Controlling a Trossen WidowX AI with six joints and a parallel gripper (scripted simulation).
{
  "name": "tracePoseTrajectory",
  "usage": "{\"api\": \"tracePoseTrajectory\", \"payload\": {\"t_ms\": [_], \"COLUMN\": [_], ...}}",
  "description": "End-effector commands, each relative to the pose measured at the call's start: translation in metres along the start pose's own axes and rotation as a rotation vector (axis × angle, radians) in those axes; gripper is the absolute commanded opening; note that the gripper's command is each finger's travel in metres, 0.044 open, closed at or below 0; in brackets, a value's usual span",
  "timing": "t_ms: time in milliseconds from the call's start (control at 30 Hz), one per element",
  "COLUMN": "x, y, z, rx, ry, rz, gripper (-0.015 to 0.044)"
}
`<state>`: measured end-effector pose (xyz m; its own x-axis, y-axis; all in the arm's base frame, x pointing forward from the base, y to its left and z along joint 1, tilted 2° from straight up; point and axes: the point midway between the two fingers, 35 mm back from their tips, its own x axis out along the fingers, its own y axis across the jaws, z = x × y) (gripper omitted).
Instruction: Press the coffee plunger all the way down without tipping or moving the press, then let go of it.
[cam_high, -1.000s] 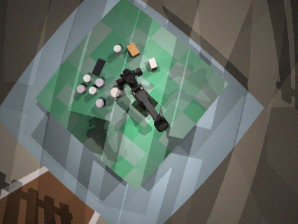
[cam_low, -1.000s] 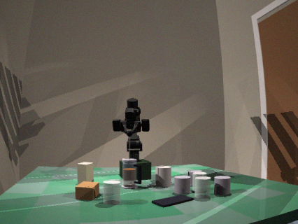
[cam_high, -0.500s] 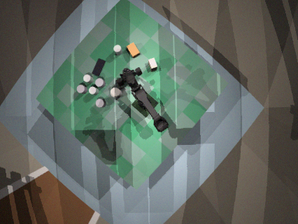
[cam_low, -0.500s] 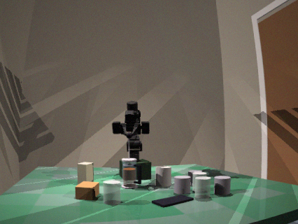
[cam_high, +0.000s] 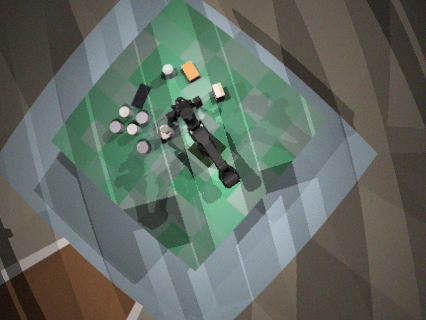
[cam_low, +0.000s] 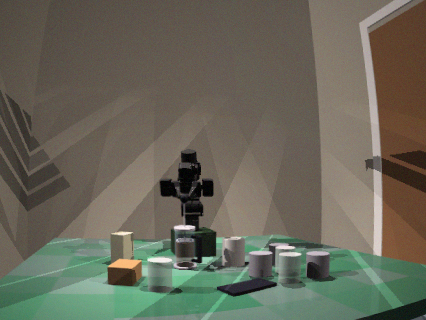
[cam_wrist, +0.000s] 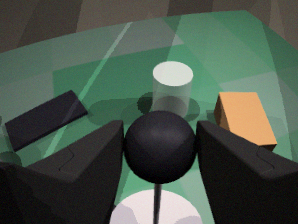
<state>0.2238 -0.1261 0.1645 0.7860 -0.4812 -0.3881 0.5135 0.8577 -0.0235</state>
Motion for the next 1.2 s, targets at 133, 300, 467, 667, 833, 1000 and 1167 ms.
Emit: {"api": "tracePoseTrajectory", "payload": {"t_ms": [133, 300, 467, 667, 833, 1000, 1167], "x": [0.013, 0.018, 0.023, 0.031, 0.038, 0.044, 0.048], "y": [0.000, 0.000, 0.000, 0.000, -0.001, -0.001, -0.001], "z": [-0.038, -0.045, -0.051, -0.057, -0.058, -0.056, -0.054], "rx": [-0.010, -0.010, -0.011, -0.011, -0.011, -0.011, -0.011], "ry": [0.081, 0.081, 0.081, 0.081, 0.080, 0.080, 0.079], "rz": [0.003, 0.003, 0.003, 0.003, 0.003, 0.003, 0.003], "gripper": [0.0120, 0.0120, 0.0120, 0.0120, 0.0120, 0.0120, 0.0120]}}
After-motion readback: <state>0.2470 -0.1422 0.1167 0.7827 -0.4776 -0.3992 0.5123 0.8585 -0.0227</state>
